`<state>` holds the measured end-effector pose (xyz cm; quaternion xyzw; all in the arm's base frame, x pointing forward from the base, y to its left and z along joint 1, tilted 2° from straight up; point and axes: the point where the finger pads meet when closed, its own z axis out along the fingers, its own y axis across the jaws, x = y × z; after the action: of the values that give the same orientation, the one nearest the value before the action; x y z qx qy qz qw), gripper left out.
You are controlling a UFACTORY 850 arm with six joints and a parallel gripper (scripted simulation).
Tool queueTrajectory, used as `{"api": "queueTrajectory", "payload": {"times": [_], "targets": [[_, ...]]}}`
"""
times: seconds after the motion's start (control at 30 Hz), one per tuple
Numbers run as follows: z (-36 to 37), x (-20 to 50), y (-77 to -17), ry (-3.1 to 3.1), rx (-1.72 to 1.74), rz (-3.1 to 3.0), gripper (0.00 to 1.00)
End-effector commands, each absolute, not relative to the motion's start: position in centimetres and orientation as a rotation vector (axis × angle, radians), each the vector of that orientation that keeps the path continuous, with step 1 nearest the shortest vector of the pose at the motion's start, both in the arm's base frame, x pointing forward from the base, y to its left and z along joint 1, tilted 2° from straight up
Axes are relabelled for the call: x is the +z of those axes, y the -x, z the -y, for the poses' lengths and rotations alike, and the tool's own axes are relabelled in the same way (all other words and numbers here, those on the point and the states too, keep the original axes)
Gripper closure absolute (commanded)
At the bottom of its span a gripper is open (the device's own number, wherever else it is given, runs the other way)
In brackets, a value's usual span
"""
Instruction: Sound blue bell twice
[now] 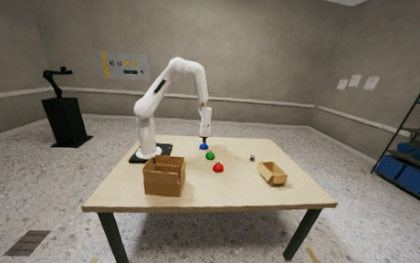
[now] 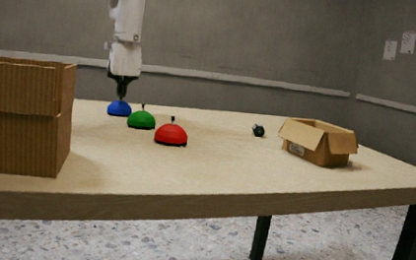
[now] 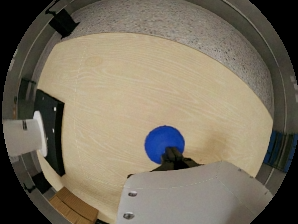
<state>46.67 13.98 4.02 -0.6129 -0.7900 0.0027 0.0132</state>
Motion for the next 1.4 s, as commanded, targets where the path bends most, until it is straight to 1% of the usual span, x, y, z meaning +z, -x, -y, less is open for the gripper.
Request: {"api": "queueTrajectory", "payload": {"times": [0.0, 0.37, 0.87, 1.37], "targets": [[-14.0, 4.1, -46.7, 1.910, 0.007, 2.462, 1.00], [-14.0, 5.2, -46.7, 1.910, 0.007, 2.462, 1.00], [-13.9, 9.2, -46.8, 1.910, 0.007, 2.462, 1.00], [-13.9, 11.0, -46.9, 1.910, 0.007, 2.462, 1.00]]}}
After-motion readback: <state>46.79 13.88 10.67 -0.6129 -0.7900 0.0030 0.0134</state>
